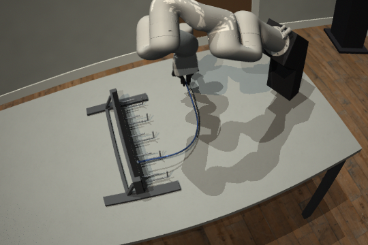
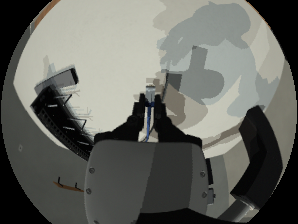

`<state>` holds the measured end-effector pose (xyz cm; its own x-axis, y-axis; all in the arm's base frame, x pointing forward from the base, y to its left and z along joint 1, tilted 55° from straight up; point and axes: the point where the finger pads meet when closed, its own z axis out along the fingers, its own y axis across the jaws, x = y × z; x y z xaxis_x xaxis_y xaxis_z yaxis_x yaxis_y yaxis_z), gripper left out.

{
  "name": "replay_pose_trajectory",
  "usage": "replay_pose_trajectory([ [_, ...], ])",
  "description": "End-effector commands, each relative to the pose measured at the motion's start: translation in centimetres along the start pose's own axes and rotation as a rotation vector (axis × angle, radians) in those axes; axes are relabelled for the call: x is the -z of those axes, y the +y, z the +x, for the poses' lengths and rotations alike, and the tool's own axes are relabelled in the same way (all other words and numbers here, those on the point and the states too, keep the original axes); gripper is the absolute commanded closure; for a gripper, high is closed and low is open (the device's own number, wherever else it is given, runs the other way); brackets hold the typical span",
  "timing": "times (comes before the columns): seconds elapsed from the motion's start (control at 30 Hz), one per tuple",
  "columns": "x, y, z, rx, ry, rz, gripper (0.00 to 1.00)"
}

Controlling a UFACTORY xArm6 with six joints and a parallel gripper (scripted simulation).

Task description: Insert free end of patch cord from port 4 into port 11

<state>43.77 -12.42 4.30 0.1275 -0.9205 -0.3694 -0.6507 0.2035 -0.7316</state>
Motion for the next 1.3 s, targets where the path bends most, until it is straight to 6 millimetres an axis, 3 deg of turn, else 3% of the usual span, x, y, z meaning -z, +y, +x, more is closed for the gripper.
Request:
replay_pose_trajectory([
  [0.0, 0.1, -0.1, -0.1, 0.007, 0.001, 0.001, 1.00],
  [0.6, 0.5, -2.2, -2.6, 0.174, 0.000, 0.001, 1.00],
  [1.0, 1.4, -6.0, -7.1, 0.474, -0.001, 0.001, 1.00],
  [1.07, 1.4, -6.0, -7.1, 0.474, -0.001, 0.001, 1.00],
  [1.27, 2.0, -8.8, -10.5, 0.698, -0.001, 0.000, 1.00],
])
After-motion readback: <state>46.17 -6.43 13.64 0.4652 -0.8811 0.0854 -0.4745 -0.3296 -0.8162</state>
